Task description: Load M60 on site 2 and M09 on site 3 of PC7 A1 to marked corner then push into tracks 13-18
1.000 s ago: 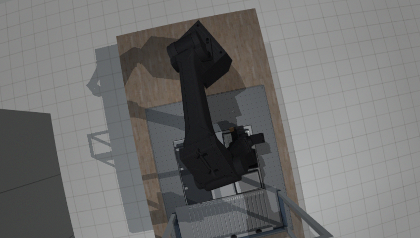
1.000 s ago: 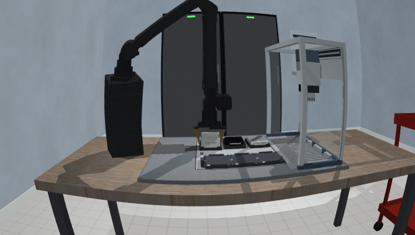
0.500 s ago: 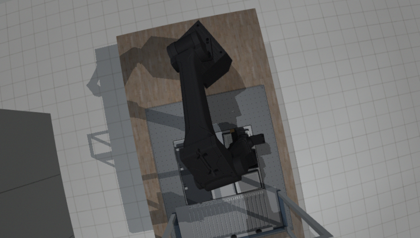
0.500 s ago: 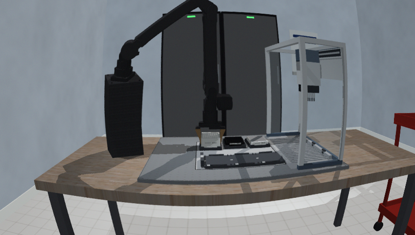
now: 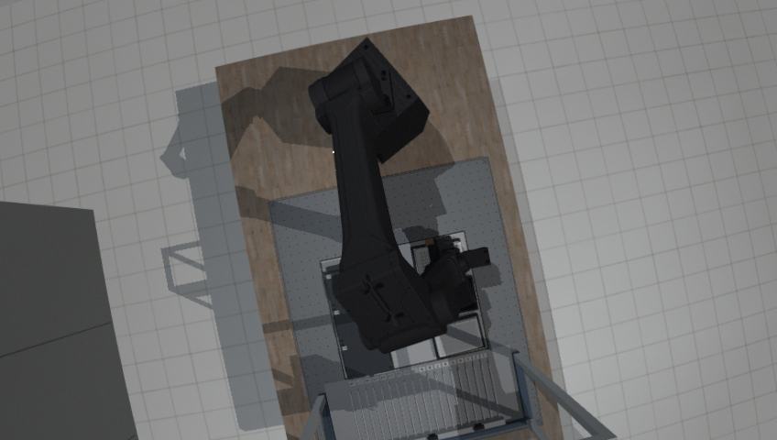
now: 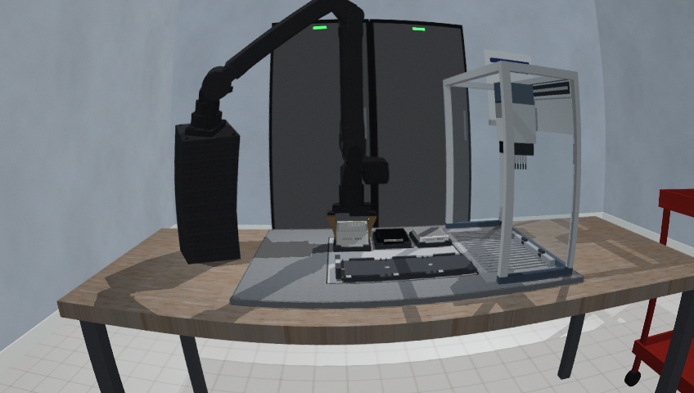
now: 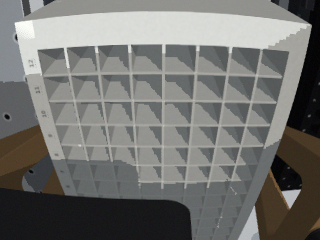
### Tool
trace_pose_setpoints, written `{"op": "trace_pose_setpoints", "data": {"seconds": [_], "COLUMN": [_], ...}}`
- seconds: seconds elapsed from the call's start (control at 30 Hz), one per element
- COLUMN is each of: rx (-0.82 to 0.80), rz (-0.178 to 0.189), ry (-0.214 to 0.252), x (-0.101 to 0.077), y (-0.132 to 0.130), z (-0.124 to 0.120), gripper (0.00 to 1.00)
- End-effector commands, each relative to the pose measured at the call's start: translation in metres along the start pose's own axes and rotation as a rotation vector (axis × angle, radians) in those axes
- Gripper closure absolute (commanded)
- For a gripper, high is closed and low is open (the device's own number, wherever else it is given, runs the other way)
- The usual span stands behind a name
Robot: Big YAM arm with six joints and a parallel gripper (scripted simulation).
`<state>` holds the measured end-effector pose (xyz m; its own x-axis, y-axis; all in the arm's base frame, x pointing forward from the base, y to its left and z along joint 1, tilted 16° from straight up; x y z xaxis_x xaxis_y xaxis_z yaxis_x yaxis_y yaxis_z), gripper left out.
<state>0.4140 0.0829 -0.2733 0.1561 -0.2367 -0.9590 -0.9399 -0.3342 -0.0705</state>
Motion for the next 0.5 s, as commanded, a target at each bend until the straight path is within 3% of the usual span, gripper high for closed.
{"op": "trace_pose_setpoints", "data": {"seconds": [0.0, 0.3, 0.33, 0.47], "rx": [0.003, 0.003, 0.010, 0.000], "rz": [-0.014, -0.014, -0.024, -0.018], "ry": [-0.002, -0.002, -0.003, -0.003], "x": [-0.005, -0.005, -0.015, -0.027], "y": [-0.008, -0.008, -0.014, -0.009], "z": [0.000, 0.000, 0.001, 0.004], "gripper": [1.00, 1.00, 1.00, 1.00]}}
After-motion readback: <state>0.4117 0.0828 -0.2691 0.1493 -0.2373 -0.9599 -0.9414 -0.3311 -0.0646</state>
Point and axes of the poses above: the point where the finger pads meet when closed, its own x axis out along the fingers, its own y axis across the jaws, z = x × y, the point moved 1 cm from there along -x, back along the fingers, and after that the axes turned 15 degrees about -x, right-handed, at the moved point
